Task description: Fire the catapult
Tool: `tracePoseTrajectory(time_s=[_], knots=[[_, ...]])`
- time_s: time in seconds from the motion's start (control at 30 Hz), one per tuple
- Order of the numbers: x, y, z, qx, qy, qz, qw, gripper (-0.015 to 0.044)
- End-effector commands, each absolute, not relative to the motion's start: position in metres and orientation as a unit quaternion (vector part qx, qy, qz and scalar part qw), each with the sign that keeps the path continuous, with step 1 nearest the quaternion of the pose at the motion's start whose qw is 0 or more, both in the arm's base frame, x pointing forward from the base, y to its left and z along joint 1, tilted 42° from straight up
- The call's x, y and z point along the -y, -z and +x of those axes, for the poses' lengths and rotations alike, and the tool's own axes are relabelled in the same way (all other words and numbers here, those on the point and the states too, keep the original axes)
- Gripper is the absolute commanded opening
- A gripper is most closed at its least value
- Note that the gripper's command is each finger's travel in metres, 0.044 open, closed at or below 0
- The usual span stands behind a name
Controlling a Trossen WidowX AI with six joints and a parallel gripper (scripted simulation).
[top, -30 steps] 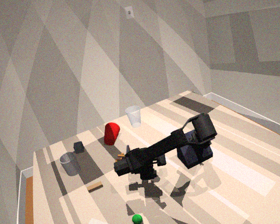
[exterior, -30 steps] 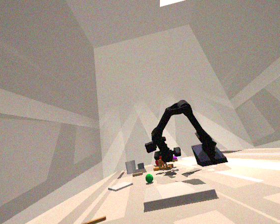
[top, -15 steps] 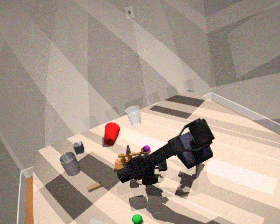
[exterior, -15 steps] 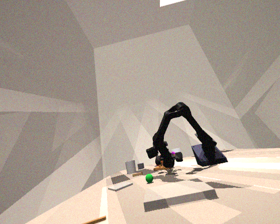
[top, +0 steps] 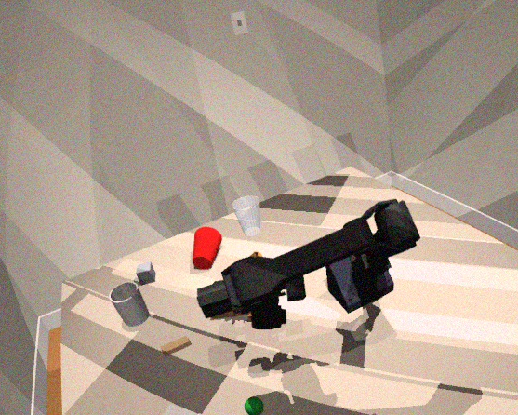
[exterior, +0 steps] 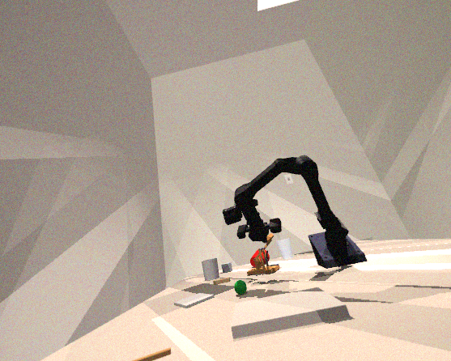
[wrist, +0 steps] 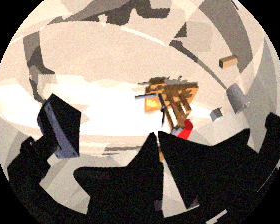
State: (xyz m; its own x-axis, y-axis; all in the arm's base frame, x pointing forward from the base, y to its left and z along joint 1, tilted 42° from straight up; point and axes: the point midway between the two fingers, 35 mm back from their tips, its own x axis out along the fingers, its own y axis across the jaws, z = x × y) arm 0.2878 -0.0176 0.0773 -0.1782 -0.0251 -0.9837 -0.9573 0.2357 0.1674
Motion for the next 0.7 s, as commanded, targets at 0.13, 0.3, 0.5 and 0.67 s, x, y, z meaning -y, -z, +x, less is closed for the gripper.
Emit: tracePoseTrajectory(time_s=[0.13, 0.3, 0.5, 0.67], knots=[[0.023, -0.065, 0.303, -0.62, -0.443, -0.36, 0.539, 0.0184], [0.032, -0.06, 0.325, -0.623, -0.403, -0.308, 0.595, 0.0315], [0.047, -0.053, 0.352, -0.621, -0.354, -0.243, 0.656, 0.044], [0.061, -0.048, 0.374, -0.614, -0.312, -0.185, 0.701, 0.044]])
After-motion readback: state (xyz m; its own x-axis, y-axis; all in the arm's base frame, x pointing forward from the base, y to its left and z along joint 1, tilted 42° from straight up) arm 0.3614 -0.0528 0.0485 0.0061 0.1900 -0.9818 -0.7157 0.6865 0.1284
